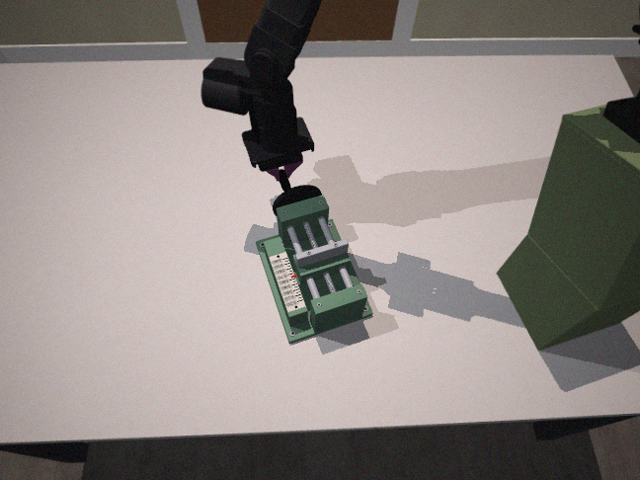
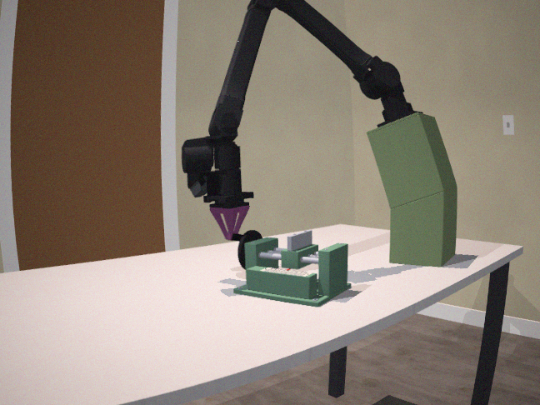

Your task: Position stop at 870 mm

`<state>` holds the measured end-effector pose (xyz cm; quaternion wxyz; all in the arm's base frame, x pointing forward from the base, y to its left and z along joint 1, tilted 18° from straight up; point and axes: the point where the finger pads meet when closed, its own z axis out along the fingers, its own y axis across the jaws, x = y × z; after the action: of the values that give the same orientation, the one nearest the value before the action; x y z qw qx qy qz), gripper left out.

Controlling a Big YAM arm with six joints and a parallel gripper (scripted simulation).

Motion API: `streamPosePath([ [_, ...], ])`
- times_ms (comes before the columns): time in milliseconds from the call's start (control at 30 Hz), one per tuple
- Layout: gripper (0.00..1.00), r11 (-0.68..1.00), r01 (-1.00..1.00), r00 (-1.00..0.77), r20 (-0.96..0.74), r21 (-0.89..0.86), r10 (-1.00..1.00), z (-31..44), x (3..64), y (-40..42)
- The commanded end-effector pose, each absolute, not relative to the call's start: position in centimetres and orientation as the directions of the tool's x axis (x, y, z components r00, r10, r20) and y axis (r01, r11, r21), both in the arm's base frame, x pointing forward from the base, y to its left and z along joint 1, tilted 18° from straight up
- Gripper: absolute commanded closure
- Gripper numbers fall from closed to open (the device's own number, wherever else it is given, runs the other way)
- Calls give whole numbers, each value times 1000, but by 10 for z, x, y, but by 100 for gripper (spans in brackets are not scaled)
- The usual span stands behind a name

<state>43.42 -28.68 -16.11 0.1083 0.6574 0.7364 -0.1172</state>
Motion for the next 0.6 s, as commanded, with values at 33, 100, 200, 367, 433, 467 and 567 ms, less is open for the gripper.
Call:
streamPosePath([
  [33, 94, 127, 992, -117, -327, 12, 938, -158, 467, -282],
  [100, 94, 128, 992, -116, -327, 13, 938, -161, 471, -283],
  [200, 94, 128, 992, -116, -328, 15, 937, -165, 474, -284],
  [367, 94, 128, 992, -115, -330, 18, 937, -172, 480, -285],
  [433, 94, 128, 992, -115, -330, 18, 937, -172, 481, -285],
  [467, 94, 128, 992, -115, -330, 18, 937, -172, 481, -285],
  [567, 94, 129, 991, -115, -332, 21, 936, -173, 482, -286],
])
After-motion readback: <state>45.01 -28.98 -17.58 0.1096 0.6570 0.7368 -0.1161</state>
